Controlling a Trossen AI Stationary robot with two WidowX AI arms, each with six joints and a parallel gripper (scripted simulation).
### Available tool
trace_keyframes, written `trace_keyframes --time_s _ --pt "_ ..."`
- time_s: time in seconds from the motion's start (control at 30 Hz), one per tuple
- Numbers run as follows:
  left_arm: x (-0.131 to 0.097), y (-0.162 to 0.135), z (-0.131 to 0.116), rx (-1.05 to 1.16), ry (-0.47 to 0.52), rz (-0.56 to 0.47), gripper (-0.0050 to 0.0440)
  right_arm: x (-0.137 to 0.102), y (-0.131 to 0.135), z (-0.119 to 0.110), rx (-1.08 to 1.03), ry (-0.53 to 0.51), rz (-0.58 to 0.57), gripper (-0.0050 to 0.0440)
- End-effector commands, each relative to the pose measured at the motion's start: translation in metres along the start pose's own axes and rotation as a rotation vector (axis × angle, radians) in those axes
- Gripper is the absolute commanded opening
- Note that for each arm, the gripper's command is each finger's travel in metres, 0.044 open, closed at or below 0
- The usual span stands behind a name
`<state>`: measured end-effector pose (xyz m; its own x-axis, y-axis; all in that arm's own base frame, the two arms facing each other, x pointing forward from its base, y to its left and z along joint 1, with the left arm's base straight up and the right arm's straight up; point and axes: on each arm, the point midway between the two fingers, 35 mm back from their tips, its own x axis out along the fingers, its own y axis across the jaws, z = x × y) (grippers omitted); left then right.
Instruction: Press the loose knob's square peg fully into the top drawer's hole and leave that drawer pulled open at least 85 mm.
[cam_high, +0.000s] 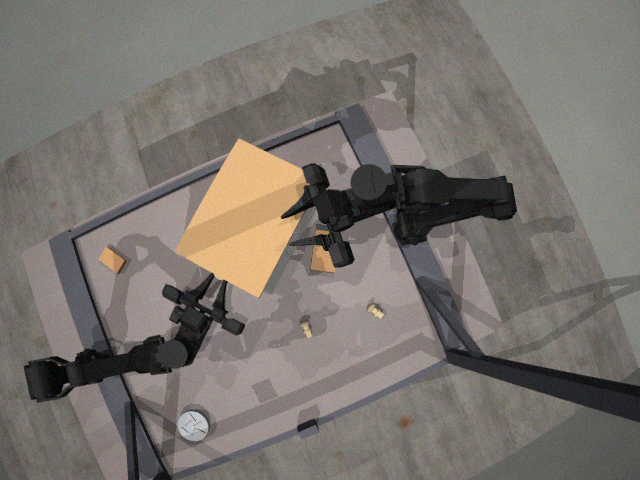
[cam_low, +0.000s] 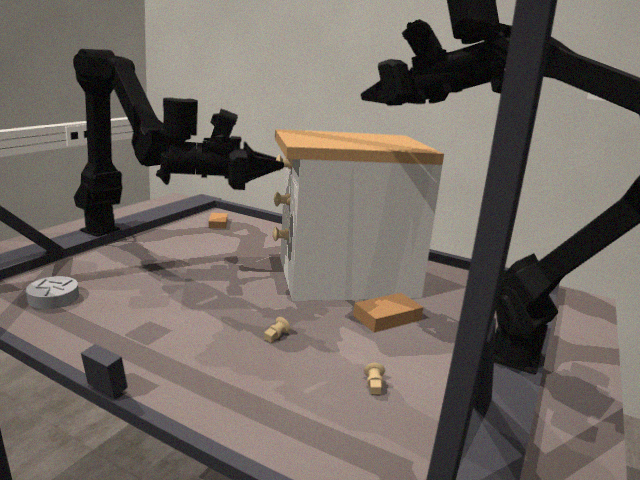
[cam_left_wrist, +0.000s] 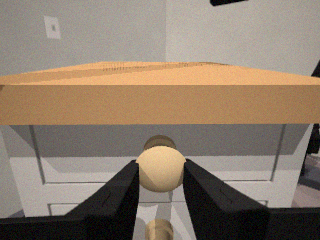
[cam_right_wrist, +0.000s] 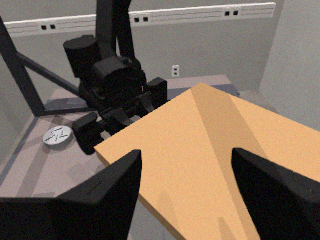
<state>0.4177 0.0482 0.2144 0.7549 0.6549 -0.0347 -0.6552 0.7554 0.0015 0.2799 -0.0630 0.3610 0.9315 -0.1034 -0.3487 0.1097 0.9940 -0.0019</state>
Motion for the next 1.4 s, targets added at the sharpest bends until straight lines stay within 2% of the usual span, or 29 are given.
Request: trace_keyframes --time_s 0.0,0.7,0.9,1.03,1.2,1.37 --pt "0.01 0.0 0.018 -0.034 -0.024 -0.001 0.008 0.003 0.001 0.004 0.003 -0.013 0.002 0.024" --pt "0.016 0.002 0.022 -0.04 0.002 -0.017 0.008 0.011 0.001 0.004 0.003 -0.012 0.002 0.024" --pt "0.017 0.002 0.022 -0.038 0.001 -0.017 0.008 0.007 0.001 0.008 -0.003 -0.026 0.002 0.024" --pt "0.001 0.003 0.013 -0.033 0.018 -0.021 0.008 0.007 0.001 0.008 -0.003 -0.026 0.002 0.024" --pt "0.002 0.001 0.013 -0.03 0.018 -0.021 0.008 0.007 0.001 0.008 -0.003 -0.026 0.002 0.024" --pt "-0.007 0.003 0.012 -0.032 0.019 -0.023 0.008 0.008 0.001 0.008 -0.003 -0.026 0.002 0.024"
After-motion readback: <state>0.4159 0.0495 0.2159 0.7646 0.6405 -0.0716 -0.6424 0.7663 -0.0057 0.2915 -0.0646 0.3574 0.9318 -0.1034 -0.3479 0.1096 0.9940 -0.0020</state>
